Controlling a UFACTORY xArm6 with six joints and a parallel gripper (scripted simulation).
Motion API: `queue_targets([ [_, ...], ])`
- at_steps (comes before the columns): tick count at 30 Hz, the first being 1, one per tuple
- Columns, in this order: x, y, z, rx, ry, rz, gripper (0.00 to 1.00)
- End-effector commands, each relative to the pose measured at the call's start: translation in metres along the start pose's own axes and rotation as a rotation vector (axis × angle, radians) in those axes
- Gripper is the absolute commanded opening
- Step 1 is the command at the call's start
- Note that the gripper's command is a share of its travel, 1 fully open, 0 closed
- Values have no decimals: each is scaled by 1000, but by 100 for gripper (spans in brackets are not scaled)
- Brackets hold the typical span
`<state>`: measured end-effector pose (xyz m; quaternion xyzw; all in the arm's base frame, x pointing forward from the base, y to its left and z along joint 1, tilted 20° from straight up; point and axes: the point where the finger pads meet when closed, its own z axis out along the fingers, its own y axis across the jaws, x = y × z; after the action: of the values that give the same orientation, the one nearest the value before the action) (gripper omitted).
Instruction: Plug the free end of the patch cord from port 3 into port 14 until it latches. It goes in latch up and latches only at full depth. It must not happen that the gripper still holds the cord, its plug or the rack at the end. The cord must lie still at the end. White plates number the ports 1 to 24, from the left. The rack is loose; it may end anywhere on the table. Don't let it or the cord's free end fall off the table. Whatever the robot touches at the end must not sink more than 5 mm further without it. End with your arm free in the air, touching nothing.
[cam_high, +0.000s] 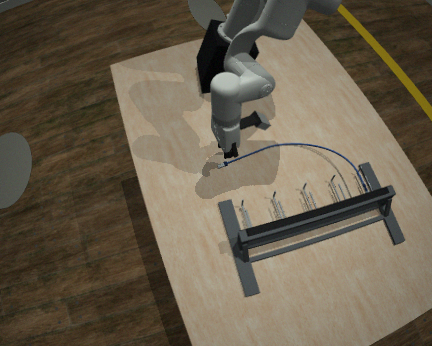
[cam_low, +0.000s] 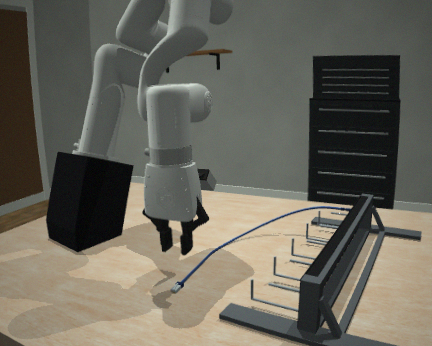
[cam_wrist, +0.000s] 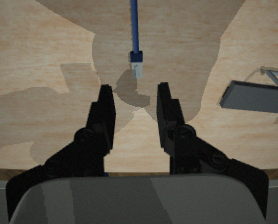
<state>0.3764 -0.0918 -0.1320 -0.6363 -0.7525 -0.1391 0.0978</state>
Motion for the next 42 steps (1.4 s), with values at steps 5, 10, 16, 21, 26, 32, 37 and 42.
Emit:
queue_targets([
  [5, -1, 1, -1, -3, -2, 0, 38],
  [10, -1, 1, -1, -3, -2, 0, 38],
  [16, -1, 1, -1, -3, -2, 0, 38],
  [21, -1, 1, 0, -3, -2, 0, 38],
  [26, -1, 1, 2, -3, -2, 0, 38],
  [32, -1, 1, 7, -3, -2, 0, 38],
  [37, -1, 1, 14, -3, -2, 0, 38],
  [42, -1, 1, 23, -3, -2, 0, 38],
])
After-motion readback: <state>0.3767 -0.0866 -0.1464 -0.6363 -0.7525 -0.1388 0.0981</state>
